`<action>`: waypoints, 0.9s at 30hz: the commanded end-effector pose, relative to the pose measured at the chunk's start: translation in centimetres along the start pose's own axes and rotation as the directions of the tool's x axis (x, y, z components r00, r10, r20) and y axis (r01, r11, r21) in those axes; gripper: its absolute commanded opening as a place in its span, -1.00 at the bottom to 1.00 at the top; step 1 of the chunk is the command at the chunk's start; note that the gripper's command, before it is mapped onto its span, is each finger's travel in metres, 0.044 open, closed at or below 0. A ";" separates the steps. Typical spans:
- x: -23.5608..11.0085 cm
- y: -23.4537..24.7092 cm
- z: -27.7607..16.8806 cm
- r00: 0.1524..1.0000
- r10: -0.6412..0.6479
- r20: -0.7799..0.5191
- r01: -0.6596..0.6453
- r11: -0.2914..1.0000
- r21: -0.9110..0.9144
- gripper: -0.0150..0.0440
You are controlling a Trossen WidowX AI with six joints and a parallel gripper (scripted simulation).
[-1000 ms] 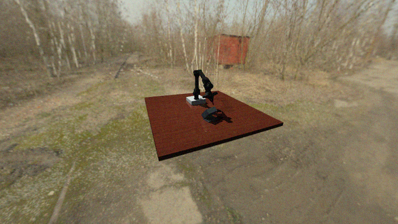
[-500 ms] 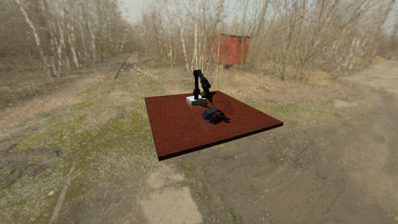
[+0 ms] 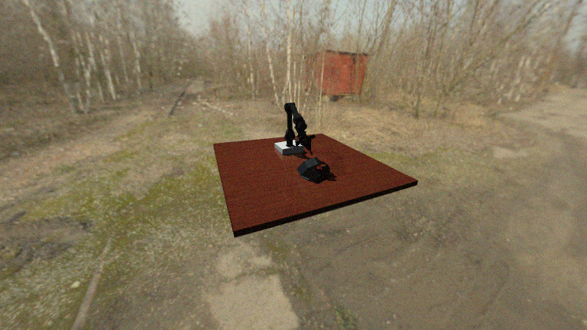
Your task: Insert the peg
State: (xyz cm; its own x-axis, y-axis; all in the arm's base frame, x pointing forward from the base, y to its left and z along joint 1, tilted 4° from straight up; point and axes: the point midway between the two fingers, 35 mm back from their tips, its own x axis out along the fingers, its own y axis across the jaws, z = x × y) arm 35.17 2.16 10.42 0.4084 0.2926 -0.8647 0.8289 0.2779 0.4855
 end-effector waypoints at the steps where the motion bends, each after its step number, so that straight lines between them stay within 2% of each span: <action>1: -0.2 -0.1 0.4 1.000 0.015 0.001 -0.015 0.999 0.028 -0.49; 27: -1.8 -0.2 3.9 0.990 0.138 0.040 -0.143 0.973 0.183 -0.49</action>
State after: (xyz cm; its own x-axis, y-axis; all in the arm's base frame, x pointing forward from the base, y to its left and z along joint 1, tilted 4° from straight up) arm 35.79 -1.63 11.38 0.5250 0.2902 -0.8001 0.8191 0.0832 0.5676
